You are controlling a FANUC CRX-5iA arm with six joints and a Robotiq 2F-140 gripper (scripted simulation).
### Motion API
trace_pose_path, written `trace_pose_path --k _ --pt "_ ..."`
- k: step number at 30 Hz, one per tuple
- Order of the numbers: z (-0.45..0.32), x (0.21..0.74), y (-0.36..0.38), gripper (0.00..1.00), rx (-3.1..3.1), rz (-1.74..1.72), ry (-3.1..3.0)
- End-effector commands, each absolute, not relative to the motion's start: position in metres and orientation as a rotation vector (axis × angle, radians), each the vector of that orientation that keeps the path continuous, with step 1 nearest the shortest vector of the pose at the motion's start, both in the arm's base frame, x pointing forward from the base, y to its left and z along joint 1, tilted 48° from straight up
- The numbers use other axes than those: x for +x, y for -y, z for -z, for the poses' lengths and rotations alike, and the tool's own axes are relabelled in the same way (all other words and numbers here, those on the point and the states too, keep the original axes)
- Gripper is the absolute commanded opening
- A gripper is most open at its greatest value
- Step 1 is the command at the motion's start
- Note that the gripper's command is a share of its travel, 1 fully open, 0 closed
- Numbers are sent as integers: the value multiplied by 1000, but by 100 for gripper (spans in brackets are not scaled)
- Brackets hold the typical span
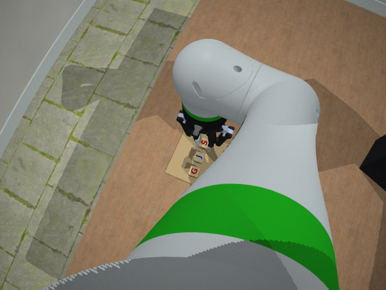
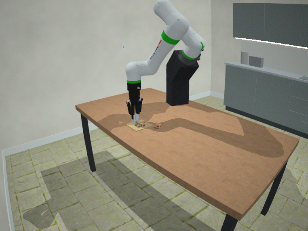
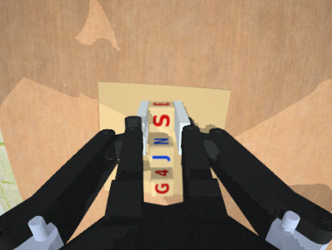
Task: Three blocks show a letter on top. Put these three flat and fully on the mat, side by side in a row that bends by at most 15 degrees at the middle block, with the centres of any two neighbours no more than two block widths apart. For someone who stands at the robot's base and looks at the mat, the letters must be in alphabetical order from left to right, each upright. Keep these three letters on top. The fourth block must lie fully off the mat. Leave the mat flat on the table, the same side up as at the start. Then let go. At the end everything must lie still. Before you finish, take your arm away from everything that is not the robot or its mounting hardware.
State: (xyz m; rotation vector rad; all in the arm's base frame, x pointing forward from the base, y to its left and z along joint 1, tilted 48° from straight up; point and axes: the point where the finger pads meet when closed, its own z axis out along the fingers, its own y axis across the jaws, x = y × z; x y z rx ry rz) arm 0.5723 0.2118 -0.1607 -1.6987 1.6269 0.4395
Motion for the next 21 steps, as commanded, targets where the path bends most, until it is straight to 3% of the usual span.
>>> trace_pose_path --k 1,8,21 --pt "161 572 -212 18 -1699 -439 -1627" --pt "161 572 -212 25 -1699 -439 -1627" --pt "160 572 -211 25 -1699 -439 -1627"
